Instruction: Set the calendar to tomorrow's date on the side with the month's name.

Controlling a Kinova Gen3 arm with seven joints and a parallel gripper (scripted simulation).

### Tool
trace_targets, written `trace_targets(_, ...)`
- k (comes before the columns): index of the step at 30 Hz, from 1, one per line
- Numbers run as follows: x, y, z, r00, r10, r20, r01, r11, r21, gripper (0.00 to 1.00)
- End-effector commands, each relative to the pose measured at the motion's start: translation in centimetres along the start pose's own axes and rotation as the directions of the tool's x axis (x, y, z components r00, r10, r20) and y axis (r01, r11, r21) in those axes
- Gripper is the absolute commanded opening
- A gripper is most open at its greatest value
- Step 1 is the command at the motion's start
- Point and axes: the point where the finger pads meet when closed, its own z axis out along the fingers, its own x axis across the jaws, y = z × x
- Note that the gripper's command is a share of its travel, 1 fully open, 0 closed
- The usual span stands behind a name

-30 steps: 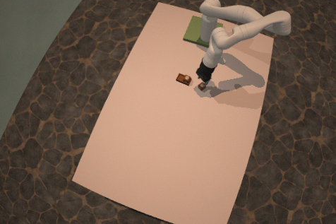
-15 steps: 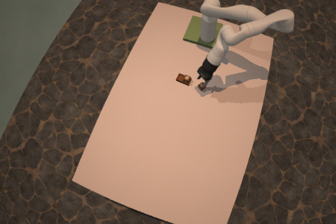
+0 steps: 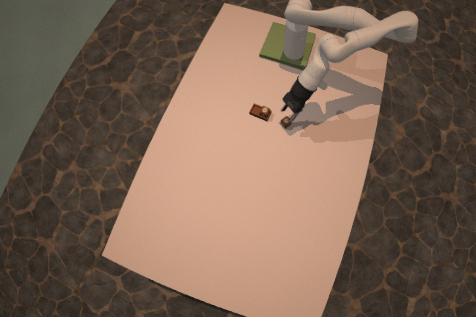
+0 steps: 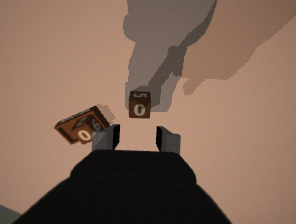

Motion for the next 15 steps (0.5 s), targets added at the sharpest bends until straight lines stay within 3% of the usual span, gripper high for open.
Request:
trace_targets(1, -0.02, -0.41, 0.04, 1.0, -0.017, 0.007, 0.017, 0.999, -0.034, 0.9)
trace_targets(15, 0.01, -0.41, -0.1, 1.0, -0.015, -0.002, 0.014, 0.972, -0.233, 0.9)
